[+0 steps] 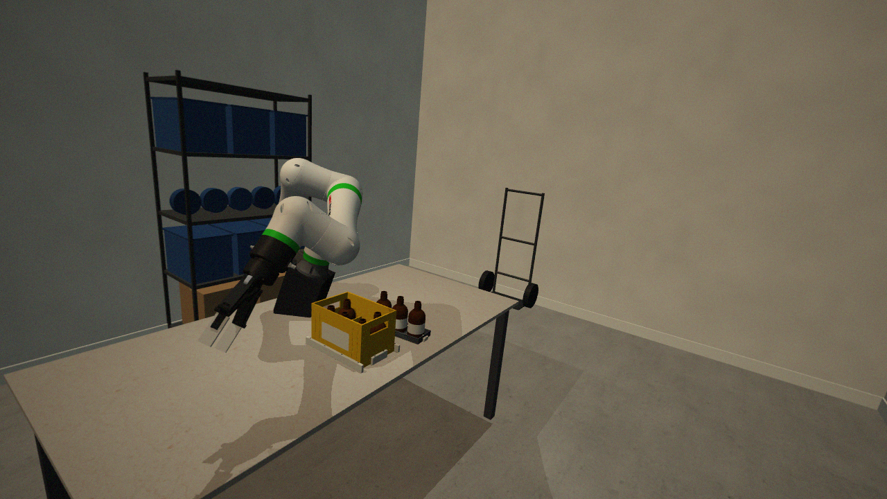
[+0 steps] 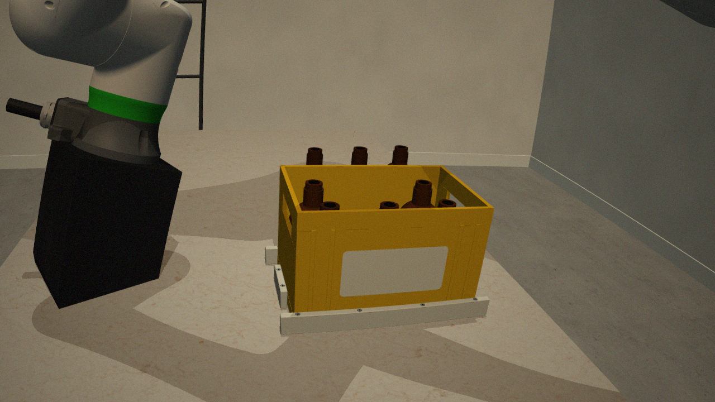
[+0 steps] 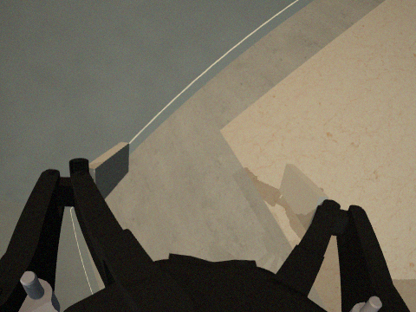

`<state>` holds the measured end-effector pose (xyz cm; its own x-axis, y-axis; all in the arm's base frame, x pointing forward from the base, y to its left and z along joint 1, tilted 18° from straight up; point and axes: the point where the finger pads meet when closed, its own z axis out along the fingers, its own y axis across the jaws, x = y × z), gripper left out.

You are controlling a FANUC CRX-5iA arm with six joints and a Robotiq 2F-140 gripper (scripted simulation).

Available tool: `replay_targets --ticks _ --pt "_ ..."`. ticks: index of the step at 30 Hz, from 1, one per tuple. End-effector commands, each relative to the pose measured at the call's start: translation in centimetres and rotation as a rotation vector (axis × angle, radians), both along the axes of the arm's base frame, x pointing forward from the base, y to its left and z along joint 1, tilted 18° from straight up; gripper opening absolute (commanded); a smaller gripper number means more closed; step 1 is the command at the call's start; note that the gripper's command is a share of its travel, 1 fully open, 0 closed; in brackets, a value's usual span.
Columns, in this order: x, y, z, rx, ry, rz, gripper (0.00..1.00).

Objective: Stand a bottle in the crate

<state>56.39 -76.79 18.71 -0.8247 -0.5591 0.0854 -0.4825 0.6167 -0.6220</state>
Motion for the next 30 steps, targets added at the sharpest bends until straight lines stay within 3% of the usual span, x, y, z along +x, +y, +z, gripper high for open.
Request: replay_targets --ticks 1,4,7,8,9,11,12,14,15,22,24,25,30 --pt "-0.2 7.1 0.6 0.092 -0.007 0.028 1.0" --pt "-0.5 11.5 0.9 0.135 -0.007 0.041 1.0" --pt "-0.5 11.8 0.9 0.135 -0.007 0.041 1.0" --pt "-1.0 15.7 1.0 0.181 -0.006 0.055 1.0" --pt "-1.4 17.6 0.8 0.23 -0.003 0.071 1.0" --pt "-1.7 19.6 0.9 0.23 -0.003 0.071 1.0" --pt "-2.1 21.0 0.9 0.28 0.001 0.088 1.0" --pt "-2.7 23.9 0.8 0.28 0.001 0.088 1.0" --pt "-3.2 25.5 0.6 0.331 0.006 0.106 1.0" --pt "-6.6 35.4 -0.2 0.431 0.021 0.142 1.0" --pt "-6.6 35.4 -0.2 0.431 0.021 0.142 1.0" --pt "-8.3 39.3 -0.7 0.478 0.03 0.16 1.0" --pt "-11.3 45.4 -1.8 0.56 0.049 0.192 1.0"
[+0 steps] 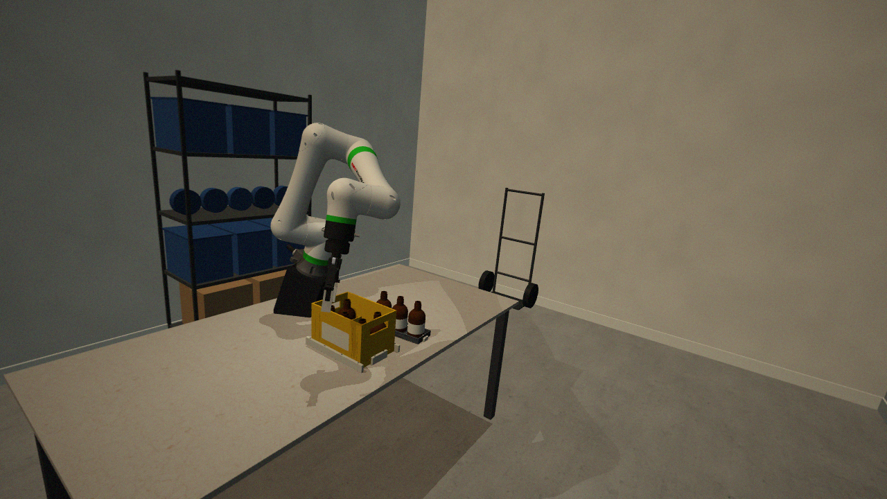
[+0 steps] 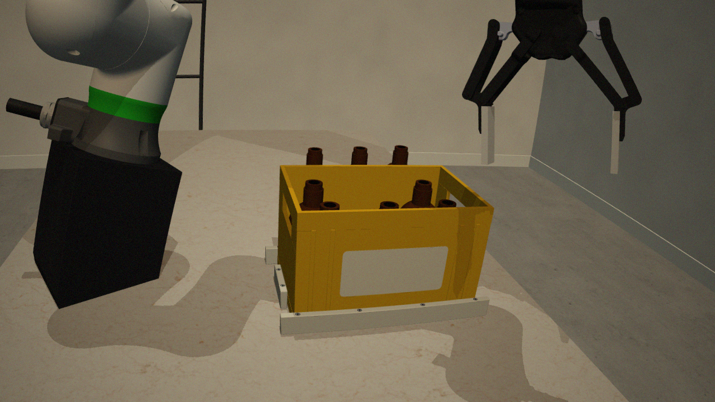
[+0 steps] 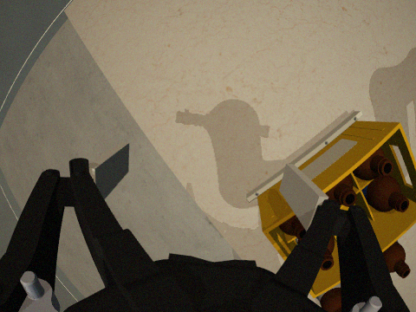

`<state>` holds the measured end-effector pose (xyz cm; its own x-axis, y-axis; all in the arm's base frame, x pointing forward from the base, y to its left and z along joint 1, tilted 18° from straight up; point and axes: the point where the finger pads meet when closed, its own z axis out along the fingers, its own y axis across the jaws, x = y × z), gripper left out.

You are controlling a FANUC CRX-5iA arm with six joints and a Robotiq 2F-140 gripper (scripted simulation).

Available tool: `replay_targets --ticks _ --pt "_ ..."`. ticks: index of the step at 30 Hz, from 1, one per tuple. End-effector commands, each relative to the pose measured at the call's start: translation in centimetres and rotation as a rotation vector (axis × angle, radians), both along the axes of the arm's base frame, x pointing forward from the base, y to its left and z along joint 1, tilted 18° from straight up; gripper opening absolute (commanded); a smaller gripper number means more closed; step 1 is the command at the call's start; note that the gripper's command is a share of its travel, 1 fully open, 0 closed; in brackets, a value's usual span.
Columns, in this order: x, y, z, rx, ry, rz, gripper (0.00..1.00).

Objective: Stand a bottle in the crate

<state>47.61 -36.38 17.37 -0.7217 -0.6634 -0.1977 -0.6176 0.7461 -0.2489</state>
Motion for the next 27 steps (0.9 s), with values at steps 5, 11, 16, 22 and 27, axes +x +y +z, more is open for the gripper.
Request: replay_targets --ticks 5,11,16,22,27 --pt "-6.3 11.5 -1.7 0.122 0.024 0.054 1.0" --pt "-9.6 16.5 -2.9 0.178 0.039 0.082 1.0" --pt "-10.7 18.2 -3.3 0.194 0.044 0.09 1.0" --pt "-10.7 18.2 -3.3 0.194 0.044 0.09 0.0" --pt "-10.7 18.2 -3.3 0.194 0.044 0.09 0.0"
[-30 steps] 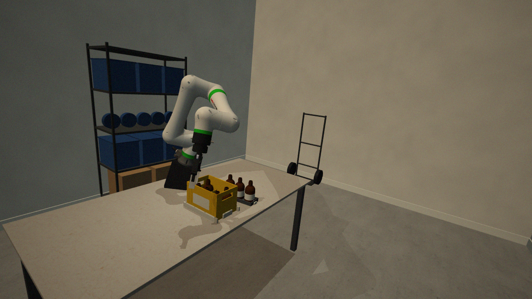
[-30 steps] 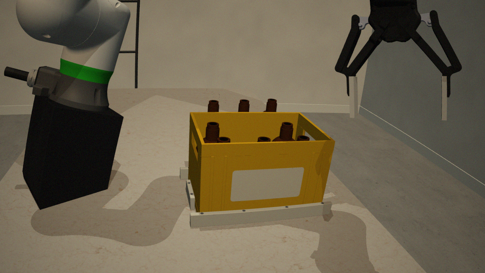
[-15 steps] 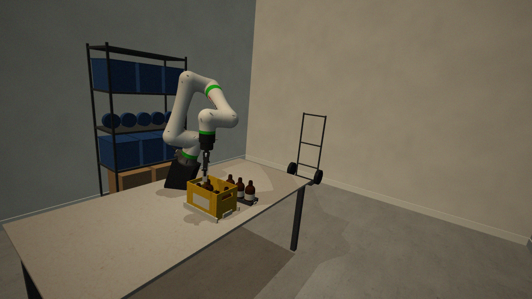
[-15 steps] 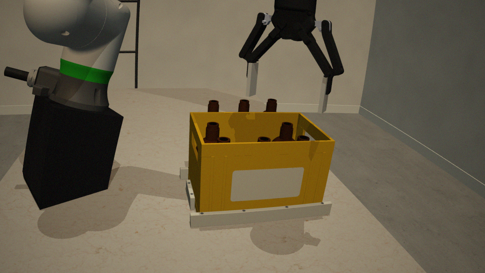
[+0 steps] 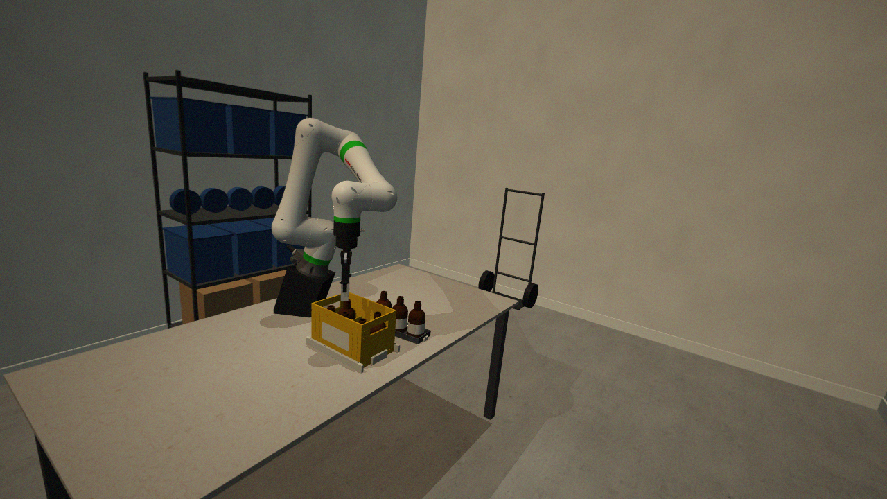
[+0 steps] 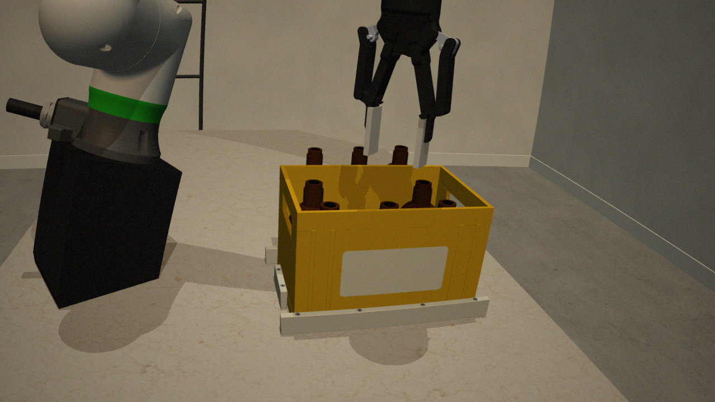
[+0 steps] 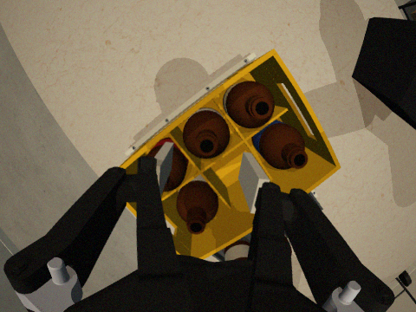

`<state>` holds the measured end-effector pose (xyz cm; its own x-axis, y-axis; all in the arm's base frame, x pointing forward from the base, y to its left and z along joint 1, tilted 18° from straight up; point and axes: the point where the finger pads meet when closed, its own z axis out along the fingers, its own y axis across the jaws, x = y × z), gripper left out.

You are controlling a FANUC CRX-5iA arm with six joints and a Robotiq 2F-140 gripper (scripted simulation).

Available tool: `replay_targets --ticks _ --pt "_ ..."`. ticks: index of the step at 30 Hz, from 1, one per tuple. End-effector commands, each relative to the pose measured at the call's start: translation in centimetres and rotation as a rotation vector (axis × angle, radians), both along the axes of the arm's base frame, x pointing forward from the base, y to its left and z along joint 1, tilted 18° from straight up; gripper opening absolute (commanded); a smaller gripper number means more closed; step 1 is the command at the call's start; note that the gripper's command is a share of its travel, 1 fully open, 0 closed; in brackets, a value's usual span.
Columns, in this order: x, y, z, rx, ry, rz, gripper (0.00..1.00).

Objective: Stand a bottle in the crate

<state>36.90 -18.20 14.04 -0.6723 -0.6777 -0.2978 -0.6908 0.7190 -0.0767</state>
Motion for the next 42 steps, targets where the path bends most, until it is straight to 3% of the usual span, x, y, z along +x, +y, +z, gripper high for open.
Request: replay_targets --ticks 1,27,30,33,35,38,42 --pt "0.0 0.0 0.0 0.0 0.0 0.0 0.0" --pt "0.2 0.4 0.1 -0.001 0.001 0.001 0.0" --pt "1.0 2.4 0.4 -0.006 0.01 0.01 0.0" --pt "2.4 6.7 1.2 -0.017 0.02 0.025 0.0" --pt "2.4 6.7 1.2 -0.017 0.02 0.025 0.0" --pt "3.5 12.6 2.3 -0.03 0.022 0.045 0.0" --pt "3.5 17.1 3.2 -0.037 0.006 0.07 0.0"
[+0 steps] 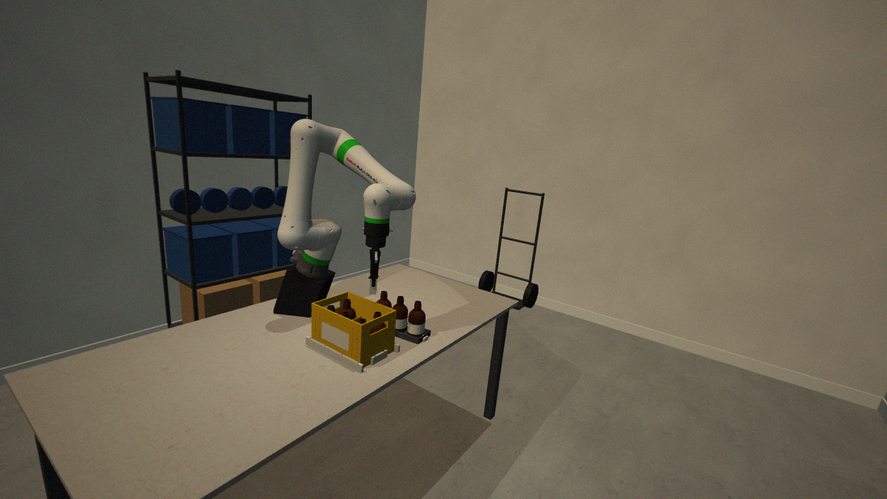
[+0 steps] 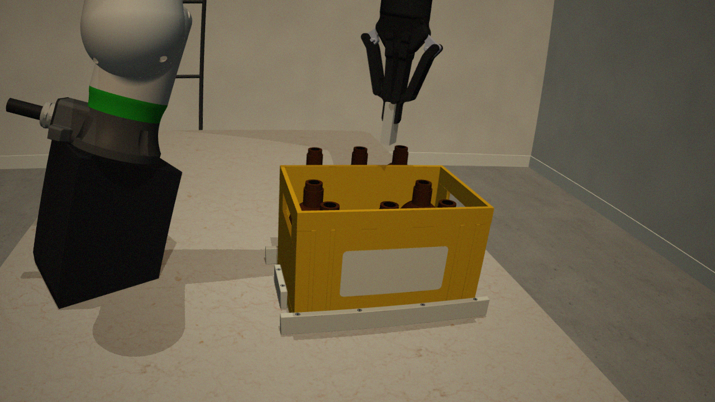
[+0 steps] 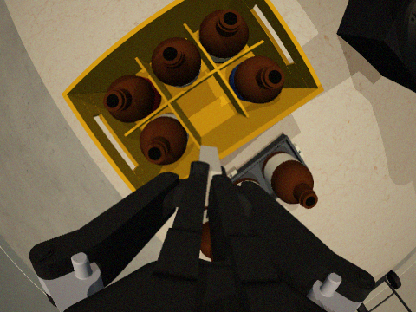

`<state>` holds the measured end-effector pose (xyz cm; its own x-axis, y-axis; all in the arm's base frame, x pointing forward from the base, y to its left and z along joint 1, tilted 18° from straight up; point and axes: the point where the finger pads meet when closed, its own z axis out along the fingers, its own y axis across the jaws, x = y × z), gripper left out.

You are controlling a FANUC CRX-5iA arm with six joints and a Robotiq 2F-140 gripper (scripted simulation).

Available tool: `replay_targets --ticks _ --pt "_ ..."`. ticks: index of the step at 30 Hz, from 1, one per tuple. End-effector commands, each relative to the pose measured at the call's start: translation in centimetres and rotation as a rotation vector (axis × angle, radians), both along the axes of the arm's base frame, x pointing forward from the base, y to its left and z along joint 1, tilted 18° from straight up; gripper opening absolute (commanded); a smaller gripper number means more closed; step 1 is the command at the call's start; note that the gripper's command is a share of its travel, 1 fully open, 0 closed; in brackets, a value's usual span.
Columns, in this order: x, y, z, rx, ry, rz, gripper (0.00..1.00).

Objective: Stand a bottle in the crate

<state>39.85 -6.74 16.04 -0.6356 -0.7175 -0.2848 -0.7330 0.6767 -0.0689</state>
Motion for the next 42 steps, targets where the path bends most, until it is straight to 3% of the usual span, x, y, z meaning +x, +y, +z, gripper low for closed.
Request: replay_targets --ticks 1,8,10,11,12,42 --pt "0.5 6.8 1.4 -0.031 -0.016 0.017 0.0" --pt "0.0 14.9 3.0 -0.021 -0.036 0.034 0.0" --pt "0.0 14.9 3.0 -0.021 -0.036 0.034 0.0" --pt "-0.1 16.4 3.4 -0.021 -0.037 0.034 0.0" --pt "-0.1 16.4 3.4 -0.021 -0.037 0.034 0.38" --pt "-0.1 16.4 3.4 -0.021 -0.037 0.034 0.38"
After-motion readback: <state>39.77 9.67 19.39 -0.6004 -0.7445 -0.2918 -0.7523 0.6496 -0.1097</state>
